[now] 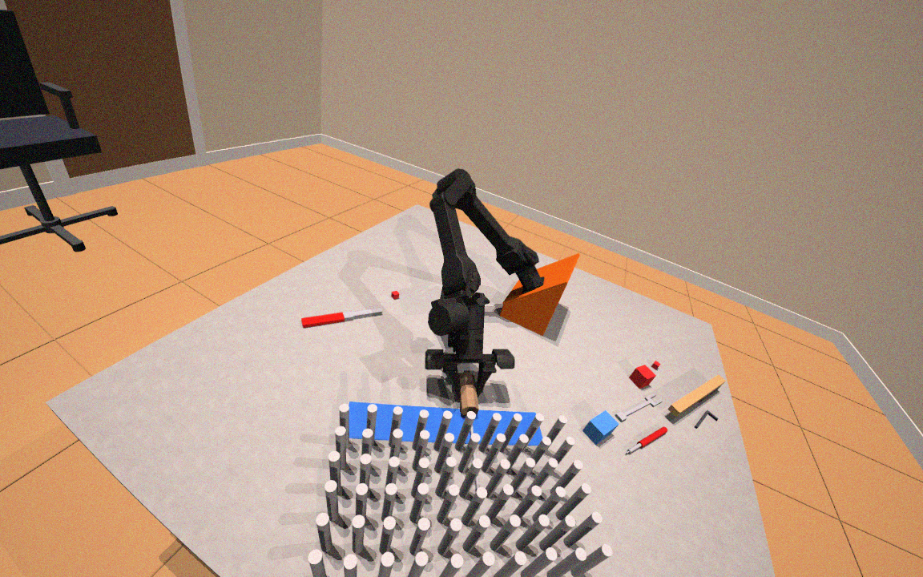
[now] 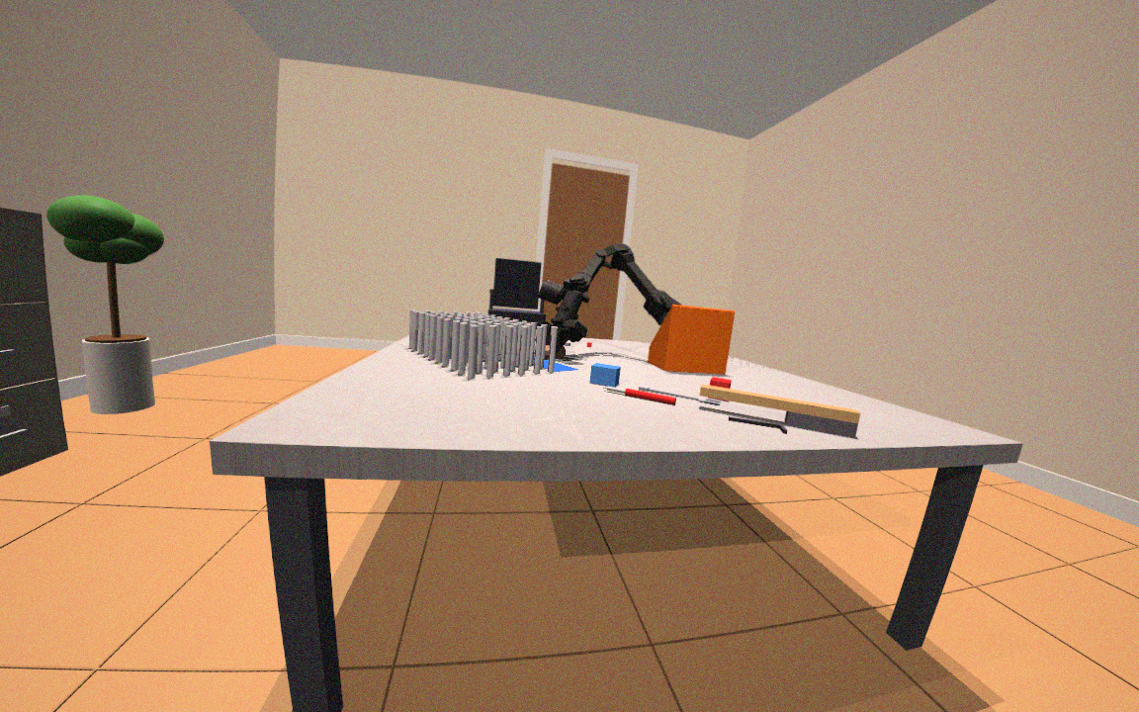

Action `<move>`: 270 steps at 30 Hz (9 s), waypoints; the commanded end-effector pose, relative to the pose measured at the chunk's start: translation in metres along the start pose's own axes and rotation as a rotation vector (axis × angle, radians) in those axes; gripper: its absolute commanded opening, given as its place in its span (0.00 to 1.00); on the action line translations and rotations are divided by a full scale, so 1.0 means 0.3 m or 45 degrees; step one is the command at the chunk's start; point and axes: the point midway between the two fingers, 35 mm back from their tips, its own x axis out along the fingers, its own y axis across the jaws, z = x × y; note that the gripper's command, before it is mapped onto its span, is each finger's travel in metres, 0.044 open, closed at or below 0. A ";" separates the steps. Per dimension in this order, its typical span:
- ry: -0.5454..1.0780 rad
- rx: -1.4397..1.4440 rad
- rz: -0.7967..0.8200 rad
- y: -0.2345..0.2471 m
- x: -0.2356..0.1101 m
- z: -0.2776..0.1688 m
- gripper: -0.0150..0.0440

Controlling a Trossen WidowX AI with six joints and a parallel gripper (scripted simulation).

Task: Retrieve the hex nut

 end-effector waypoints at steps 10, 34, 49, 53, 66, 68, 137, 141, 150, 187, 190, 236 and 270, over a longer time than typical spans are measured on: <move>0.006 -0.006 0.000 0.001 -0.017 0.025 0.25; 0.004 -0.007 0.000 0.000 -0.040 0.072 0.25; 0.003 -0.008 0.000 0.000 -0.055 0.102 0.25; 0.003 -0.008 0.000 0.000 -0.059 0.109 0.25; 0.002 -0.008 -0.001 0.000 -0.073 0.134 0.25; 0.002 -0.008 -0.001 0.000 -0.075 0.138 0.25; -0.002 -0.011 -0.001 0.000 -0.140 0.259 0.25; -0.002 -0.011 -0.001 0.000 -0.144 0.265 0.25; -0.003 -0.012 -0.001 0.000 -0.152 0.280 0.25; -0.005 -0.013 -0.001 0.001 -0.185 0.340 0.25; -0.005 -0.013 -0.001 0.001 -0.188 0.344 0.25; -0.005 -0.013 -0.001 -0.015 -0.320 0.398 0.25; -0.014 -0.017 -0.016 -0.055 -0.637 0.201 0.25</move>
